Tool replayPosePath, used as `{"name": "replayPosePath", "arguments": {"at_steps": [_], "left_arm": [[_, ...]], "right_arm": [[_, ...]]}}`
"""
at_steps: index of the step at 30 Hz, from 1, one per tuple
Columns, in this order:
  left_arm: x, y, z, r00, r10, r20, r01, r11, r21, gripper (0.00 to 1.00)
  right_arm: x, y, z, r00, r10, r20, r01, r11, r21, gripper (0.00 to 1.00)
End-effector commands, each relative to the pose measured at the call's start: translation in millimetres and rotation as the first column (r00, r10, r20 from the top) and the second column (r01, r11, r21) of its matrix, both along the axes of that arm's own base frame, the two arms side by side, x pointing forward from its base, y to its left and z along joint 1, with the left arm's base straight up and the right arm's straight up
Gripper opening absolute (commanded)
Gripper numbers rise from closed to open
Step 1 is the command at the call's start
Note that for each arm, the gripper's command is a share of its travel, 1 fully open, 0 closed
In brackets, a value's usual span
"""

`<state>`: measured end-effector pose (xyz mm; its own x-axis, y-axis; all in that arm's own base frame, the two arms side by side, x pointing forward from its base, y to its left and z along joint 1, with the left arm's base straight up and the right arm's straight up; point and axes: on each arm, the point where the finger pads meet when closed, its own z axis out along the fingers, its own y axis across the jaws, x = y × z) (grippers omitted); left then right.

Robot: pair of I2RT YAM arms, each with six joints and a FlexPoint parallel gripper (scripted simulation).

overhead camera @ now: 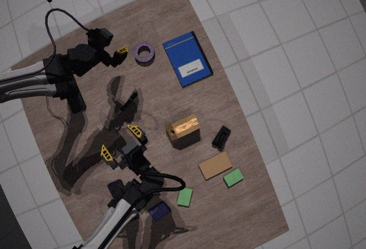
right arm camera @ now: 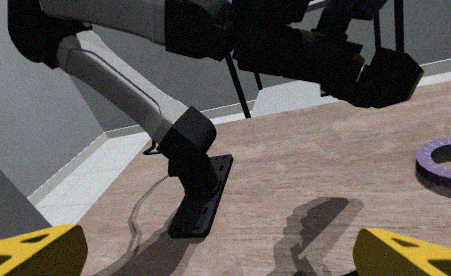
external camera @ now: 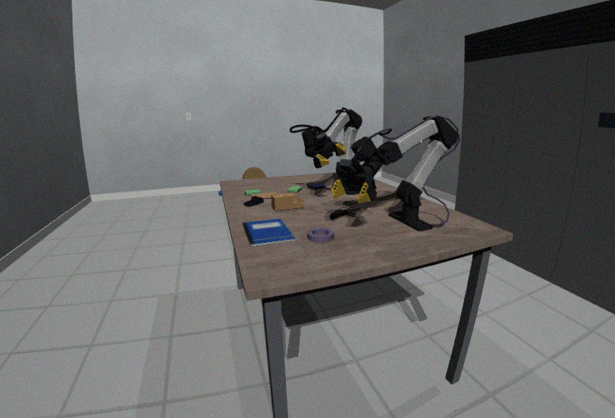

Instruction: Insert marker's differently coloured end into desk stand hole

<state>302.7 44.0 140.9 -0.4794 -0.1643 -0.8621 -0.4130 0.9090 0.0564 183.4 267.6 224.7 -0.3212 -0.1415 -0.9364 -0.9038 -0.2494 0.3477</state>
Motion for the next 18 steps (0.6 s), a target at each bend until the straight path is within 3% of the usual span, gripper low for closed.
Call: {"name": "replayPosePath", "arguments": {"at_steps": [1, 18], "left_arm": [[3.0, 0.6, 9.7, 0.999, 0.008, 0.033, -0.008, 1.0, -0.004, 1.0], [4.2, 0.3, 13.5, 0.999, 0.007, 0.042, -0.007, 1.0, -0.006, 1.0]], "right_arm": [[-0.2, 0.1, 7.4, 0.999, 0.006, 0.032, -0.007, 1.0, 0.016, 1.0], [0.4, 0.4, 12.3, 0.999, 0.005, 0.048, -0.007, 1.0, 0.023, 1.0]]}}
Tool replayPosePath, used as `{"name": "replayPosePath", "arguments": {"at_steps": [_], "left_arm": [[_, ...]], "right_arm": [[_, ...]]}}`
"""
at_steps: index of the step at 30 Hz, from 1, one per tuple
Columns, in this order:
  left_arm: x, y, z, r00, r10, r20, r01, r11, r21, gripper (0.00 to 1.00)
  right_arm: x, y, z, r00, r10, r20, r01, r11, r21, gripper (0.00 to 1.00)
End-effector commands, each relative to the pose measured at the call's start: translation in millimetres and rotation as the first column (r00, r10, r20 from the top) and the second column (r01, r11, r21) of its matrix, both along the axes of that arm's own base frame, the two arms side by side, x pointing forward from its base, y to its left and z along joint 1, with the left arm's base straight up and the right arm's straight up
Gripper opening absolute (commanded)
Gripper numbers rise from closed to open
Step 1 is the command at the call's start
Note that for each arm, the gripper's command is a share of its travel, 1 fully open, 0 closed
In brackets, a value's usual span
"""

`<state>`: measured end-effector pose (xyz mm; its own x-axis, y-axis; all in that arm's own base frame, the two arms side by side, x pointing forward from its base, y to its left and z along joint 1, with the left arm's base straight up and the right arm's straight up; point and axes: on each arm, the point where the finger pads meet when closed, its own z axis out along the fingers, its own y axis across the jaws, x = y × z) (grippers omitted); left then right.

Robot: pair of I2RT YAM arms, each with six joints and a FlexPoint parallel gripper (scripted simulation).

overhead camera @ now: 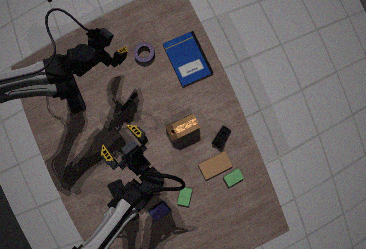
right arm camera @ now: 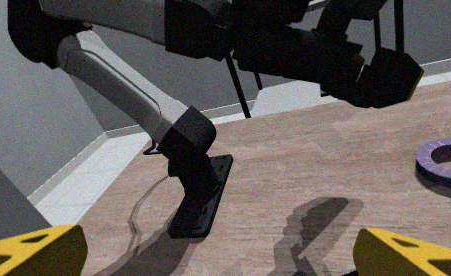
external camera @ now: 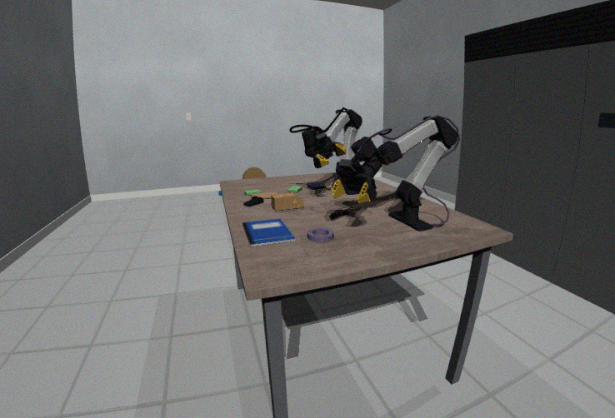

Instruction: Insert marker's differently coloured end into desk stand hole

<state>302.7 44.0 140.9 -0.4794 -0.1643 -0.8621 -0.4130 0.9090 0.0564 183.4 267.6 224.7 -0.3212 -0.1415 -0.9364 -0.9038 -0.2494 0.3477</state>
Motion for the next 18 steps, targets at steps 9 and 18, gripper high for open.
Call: {"name": "replayPosePath", "arguments": {"at_steps": [9, 18], "left_arm": [[4, 0, 13, 0.999, 0.007, 0.042, -0.007, 1.0, -0.006, 0.5], [6, -6, 11, 1.0, -0.012, 0.006, 0.012, 1.0, -0.022, 0.5]], "right_arm": [[0, 0, 12, 0.999, 0.005, 0.048, -0.007, 1.0, 0.023, 1.0], [7, 0, 26, 0.995, -0.024, 0.096, 0.02, 0.999, 0.04, 1.0]]}}
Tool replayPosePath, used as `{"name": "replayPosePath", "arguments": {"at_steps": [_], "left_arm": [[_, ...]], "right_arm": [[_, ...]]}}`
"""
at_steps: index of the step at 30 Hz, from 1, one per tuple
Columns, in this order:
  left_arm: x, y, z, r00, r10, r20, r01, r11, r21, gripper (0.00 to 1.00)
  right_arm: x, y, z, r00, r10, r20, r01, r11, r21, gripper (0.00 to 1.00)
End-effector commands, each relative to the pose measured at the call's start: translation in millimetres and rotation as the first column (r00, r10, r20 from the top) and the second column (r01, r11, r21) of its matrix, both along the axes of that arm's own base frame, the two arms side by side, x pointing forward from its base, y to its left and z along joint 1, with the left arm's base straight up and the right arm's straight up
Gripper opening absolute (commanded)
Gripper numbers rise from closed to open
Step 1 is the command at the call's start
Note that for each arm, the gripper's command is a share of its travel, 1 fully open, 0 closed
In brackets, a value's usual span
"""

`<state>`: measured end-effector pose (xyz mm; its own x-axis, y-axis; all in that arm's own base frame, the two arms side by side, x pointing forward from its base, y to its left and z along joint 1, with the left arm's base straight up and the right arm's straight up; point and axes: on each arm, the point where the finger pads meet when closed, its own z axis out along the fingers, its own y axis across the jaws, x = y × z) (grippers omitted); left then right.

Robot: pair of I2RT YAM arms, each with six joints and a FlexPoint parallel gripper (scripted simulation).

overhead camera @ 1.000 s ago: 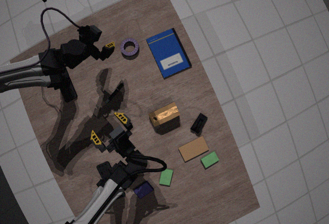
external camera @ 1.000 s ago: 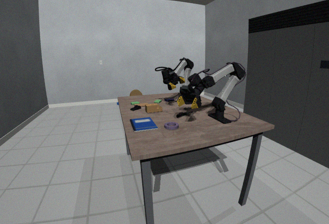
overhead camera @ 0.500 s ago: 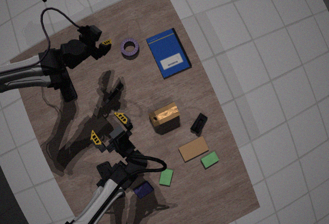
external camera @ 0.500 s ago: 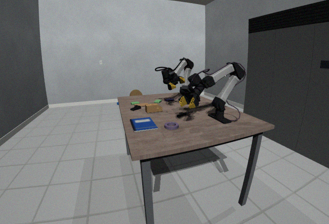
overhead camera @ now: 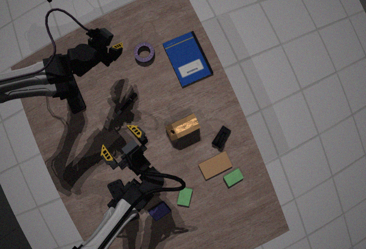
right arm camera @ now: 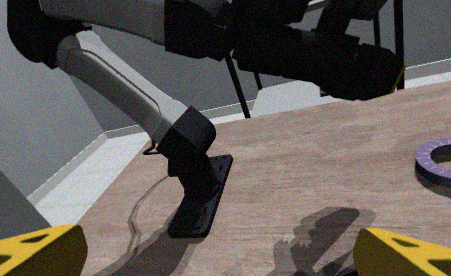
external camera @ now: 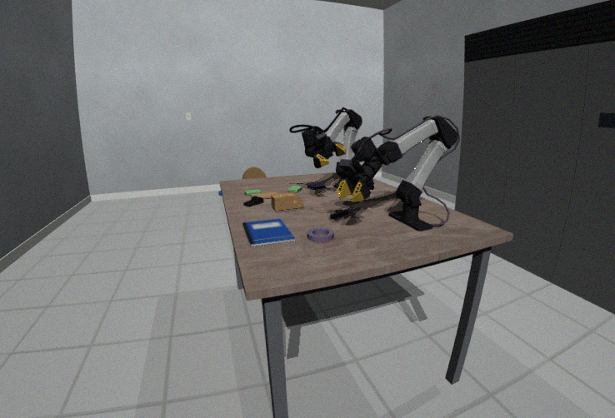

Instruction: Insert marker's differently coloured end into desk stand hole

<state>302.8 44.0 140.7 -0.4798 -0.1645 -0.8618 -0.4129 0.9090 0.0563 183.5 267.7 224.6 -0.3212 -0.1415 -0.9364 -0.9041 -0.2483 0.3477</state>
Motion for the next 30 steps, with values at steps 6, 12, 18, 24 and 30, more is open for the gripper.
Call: {"name": "replayPosePath", "arguments": {"at_steps": [6, 12, 18, 24, 30], "left_arm": [[6, -15, 5, 0.998, -0.037, -0.041, 0.034, 0.998, -0.057, 0.5], [8, -32, -6, 0.99, -0.082, -0.119, 0.067, 0.99, -0.121, 0.5], [8, -46, -15, 0.974, -0.117, -0.194, 0.082, 0.981, -0.177, 0.5], [6, -73, -29, 0.934, -0.177, -0.311, 0.093, 0.959, -0.268, 0.5], [1, -97, -40, 0.882, -0.221, -0.416, 0.073, 0.936, -0.344, 0.5]], "right_arm": [[21, -1, 27, 0.992, -0.099, 0.084, 0.098, 0.995, 0.014, 1.0], [48, -6, 33, 0.966, -0.237, 0.108, 0.239, 0.971, -0.01, 1.0], [71, -13, 42, 0.923, -0.357, 0.142, 0.363, 0.931, -0.021, 1.0], [109, -32, 54, 0.822, -0.536, 0.194, 0.551, 0.834, -0.034, 1.0], [139, -58, 74, 0.692, -0.679, 0.246, 0.704, 0.71, -0.018, 1.0]]}}
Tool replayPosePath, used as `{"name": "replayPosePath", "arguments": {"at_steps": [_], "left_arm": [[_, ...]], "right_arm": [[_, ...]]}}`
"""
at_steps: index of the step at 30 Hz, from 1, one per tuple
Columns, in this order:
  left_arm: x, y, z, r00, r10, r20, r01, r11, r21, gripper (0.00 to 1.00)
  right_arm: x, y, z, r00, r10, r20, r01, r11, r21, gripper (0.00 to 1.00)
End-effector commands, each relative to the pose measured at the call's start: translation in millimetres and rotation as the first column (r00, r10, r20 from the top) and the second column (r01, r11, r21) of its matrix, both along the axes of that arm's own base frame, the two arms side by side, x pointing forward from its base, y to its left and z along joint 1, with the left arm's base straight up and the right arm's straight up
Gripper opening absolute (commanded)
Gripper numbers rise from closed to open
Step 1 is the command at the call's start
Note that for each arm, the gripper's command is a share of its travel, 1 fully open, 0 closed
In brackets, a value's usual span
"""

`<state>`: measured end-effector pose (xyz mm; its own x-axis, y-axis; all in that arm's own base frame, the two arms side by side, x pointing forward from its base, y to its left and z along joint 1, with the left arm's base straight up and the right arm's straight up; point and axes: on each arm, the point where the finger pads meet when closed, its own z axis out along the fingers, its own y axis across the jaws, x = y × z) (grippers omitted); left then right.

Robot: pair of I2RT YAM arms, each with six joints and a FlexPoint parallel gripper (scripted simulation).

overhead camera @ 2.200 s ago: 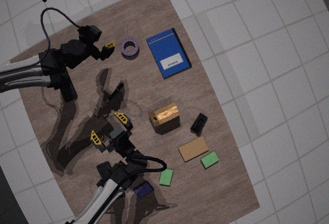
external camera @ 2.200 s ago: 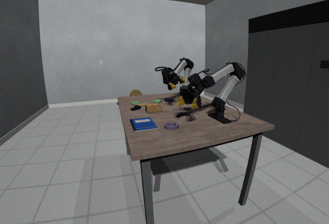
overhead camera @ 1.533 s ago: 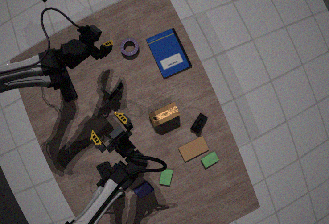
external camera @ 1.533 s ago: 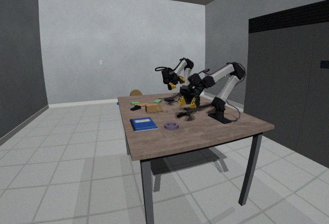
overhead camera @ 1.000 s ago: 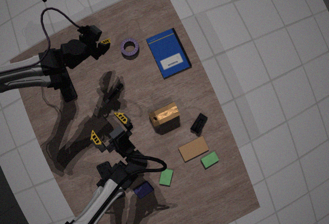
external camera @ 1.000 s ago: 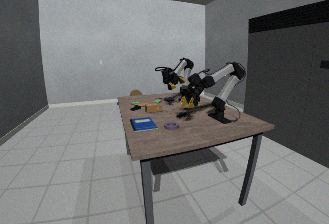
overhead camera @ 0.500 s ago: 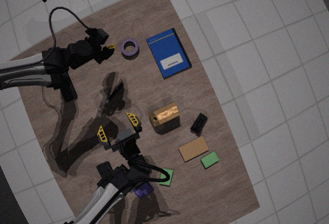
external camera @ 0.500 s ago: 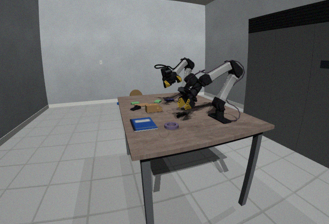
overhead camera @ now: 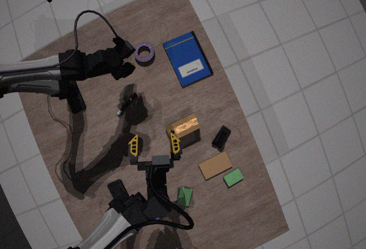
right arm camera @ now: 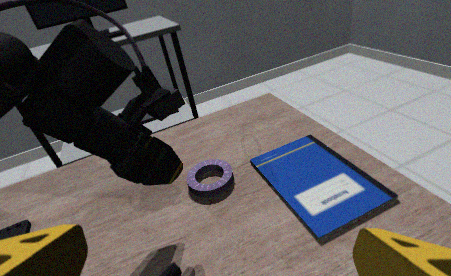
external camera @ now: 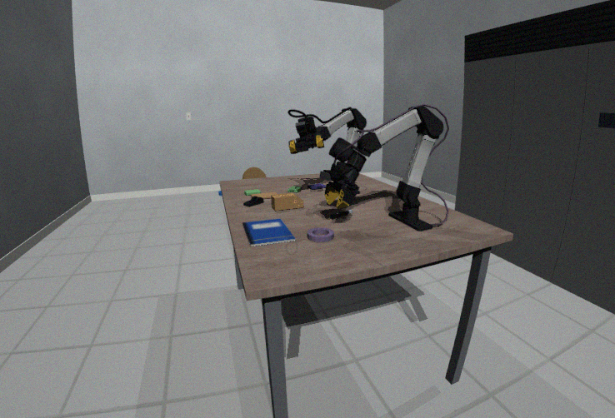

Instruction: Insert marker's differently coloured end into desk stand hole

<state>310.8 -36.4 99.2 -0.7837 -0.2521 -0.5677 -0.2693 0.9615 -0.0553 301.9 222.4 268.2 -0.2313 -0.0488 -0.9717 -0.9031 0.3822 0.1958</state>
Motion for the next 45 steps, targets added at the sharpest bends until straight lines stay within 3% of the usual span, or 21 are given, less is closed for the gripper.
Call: {"name": "replayPosePath", "arguments": {"at_steps": [1, 3, 9, 17, 20, 34, 38, 39, 41, 45], "left_arm": [[-7, -17, 2, 0.995, -0.008, -0.098, 0.002, 0.998, -0.068, 0.5], [-8, -20, -1, 0.993, -0.011, -0.121, 0.002, 0.997, -0.077, 0.5], [-15, -41, -9, 0.969, -0.03, -0.243, 0.0, 0.992, -0.125, 0.5], [-29, -70, -19, 0.911, -0.05, -0.409, -0.026, 0.984, -0.179, 0.5], [-31, -73, -20, 0.902, -0.052, -0.428, -0.031, 0.983, -0.183, 0.5], [-62, -116, -27, 0.733, -0.042, -0.679, -0.132, 0.97, -0.203, 0.5], [-65, -120, -28, 0.708, -0.038, -0.705, -0.147, 0.969, -0.199, 0.5], [-68, -123, -28, 0.693, -0.035, -0.72, -0.155, 0.968, -0.196, 0.5], [-72, -128, -27, 0.663, -0.026, -0.748, -0.176, 0.966, -0.19, 0.5], [-70, -132, -26, 0.659, -0.028, -0.751, -0.177, 0.965, -0.191, 0.5]], "right_arm": [[21, -13, 30, 0.989, -0.128, 0.072, 0.13, 0.991, -0.03, 1.0], [27, -16, 27, 0.986, -0.155, 0.061, 0.158, 0.987, -0.04, 1.0], [47, -49, 59, 0.931, -0.34, 0.135, 0.346, 0.938, -0.024, 1.0], [69, -97, 86, 0.809, -0.558, 0.183, 0.57, 0.822, -0.014, 1.0], [74, -101, 83, 0.797, -0.578, 0.175, 0.591, 0.806, -0.026, 1.0], [73, -195, 140, 0.466, -0.85, 0.246, 0.871, 0.489, 0.04, 1.0], [79, -204, 135, 0.429, -0.871, 0.239, 0.894, 0.447, 0.024, 1.0], [67, -212, 151, 0.392, -0.884, 0.256, 0.906, 0.419, 0.06, 1.0], [65, -224, 156, 0.341, -0.904, 0.257, 0.927, 0.369, 0.065, 1.0], [65, -231, 158, 0.32, -0.912, 0.256, 0.936, 0.346, 0.064, 1.0]]}}
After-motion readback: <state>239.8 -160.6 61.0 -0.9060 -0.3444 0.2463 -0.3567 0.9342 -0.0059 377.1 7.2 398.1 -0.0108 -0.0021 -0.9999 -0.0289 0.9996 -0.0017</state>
